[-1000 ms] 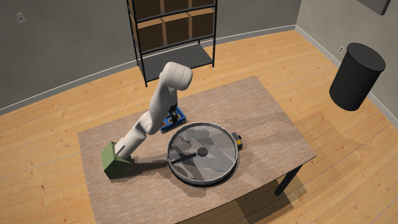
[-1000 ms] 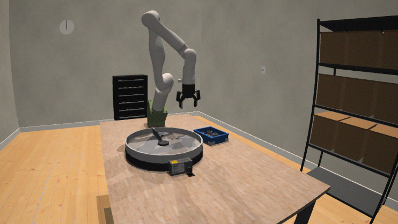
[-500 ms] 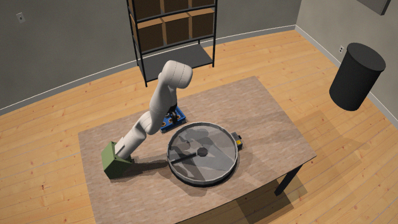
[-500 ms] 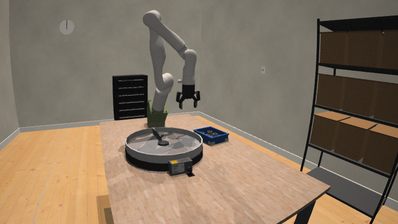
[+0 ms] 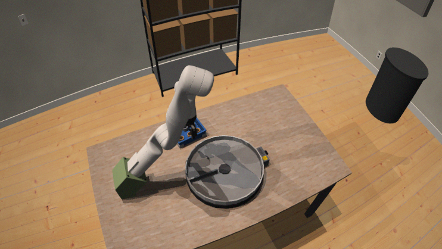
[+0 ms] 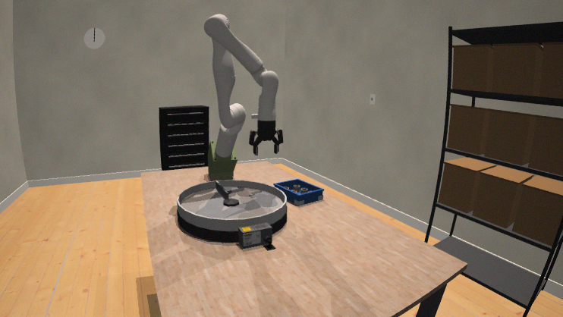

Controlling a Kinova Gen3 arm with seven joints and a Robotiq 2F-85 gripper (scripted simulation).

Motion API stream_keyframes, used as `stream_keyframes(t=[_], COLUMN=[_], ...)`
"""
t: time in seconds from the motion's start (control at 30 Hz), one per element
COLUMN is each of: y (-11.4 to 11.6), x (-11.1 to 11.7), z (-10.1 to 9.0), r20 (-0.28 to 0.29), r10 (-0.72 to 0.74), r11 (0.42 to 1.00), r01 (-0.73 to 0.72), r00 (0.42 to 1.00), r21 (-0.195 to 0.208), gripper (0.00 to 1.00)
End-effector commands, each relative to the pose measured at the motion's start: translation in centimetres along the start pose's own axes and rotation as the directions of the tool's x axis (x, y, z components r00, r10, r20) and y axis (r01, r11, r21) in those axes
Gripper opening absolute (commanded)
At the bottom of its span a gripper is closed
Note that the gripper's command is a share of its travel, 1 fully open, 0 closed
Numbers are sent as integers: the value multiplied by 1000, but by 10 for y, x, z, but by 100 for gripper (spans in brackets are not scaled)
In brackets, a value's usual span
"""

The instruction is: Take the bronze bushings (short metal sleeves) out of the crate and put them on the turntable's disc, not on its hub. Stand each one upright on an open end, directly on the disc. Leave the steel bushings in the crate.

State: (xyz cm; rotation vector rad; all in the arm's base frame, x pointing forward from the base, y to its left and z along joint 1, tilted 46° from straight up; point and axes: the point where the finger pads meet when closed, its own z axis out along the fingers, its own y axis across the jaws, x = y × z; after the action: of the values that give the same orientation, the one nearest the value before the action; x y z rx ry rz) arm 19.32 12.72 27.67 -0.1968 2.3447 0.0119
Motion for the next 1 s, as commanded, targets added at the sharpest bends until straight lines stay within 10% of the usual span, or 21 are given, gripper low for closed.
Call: stream_keyframes(t=[0.0,0.97], y=[-1,-1], x=[0,0], z=[1,3], r20=[0,7], r10=[1,0], r11=[1000,1000], r01=[-1,0], r00=[1000,1000], r21=[4,9], gripper=[100,100])
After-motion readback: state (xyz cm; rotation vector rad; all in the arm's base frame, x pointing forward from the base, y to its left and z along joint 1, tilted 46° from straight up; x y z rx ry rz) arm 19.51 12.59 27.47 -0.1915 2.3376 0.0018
